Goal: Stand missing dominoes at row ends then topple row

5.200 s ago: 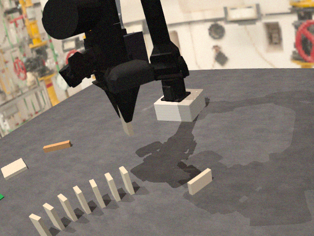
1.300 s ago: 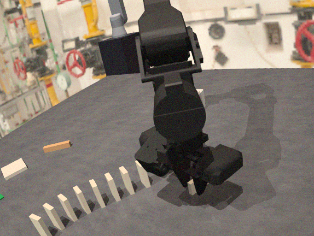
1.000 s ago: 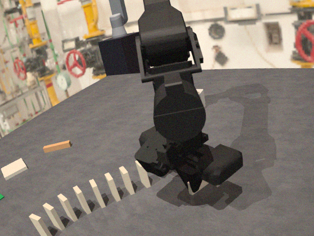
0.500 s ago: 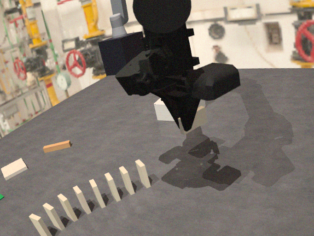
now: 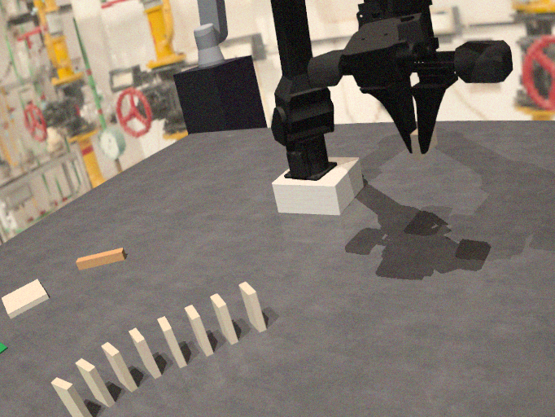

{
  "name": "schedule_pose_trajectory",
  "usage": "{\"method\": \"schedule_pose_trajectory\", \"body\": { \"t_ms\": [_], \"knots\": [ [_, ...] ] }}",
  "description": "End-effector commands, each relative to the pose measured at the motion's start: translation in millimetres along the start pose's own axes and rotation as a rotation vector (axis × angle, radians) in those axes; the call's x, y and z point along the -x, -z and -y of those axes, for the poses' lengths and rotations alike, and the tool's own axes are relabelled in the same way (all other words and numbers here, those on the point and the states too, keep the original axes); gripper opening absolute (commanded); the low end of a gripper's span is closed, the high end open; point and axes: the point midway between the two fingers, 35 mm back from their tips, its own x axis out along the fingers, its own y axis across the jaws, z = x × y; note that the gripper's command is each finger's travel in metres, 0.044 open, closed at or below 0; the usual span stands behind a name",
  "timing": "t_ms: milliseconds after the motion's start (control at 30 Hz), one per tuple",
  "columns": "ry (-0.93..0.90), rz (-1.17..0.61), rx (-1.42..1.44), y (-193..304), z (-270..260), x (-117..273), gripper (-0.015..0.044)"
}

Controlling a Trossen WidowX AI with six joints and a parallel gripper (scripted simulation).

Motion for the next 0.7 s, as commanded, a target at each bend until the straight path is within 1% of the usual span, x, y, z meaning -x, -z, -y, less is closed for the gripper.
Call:
{"method": "schedule_pose_trajectory", "body": {
  "t_ms": [0, 100, 200, 433, 667],
  "knots": [
    [-0.002, 0.006, 0.068, 27, -4, 0, 0.0022],
    [0.002, 0.009, 0.066, 27, -4, 0, 0.0022],
    [0.063, 0.052, 0.038, 28, 1, -9, 0.0022],
    [0.217, 0.214, -0.034, 30, 13, -30, 0.0022],
    [0.319, 0.411, -0.080, 30, 21, -44, 0.0022]
  ]
}}
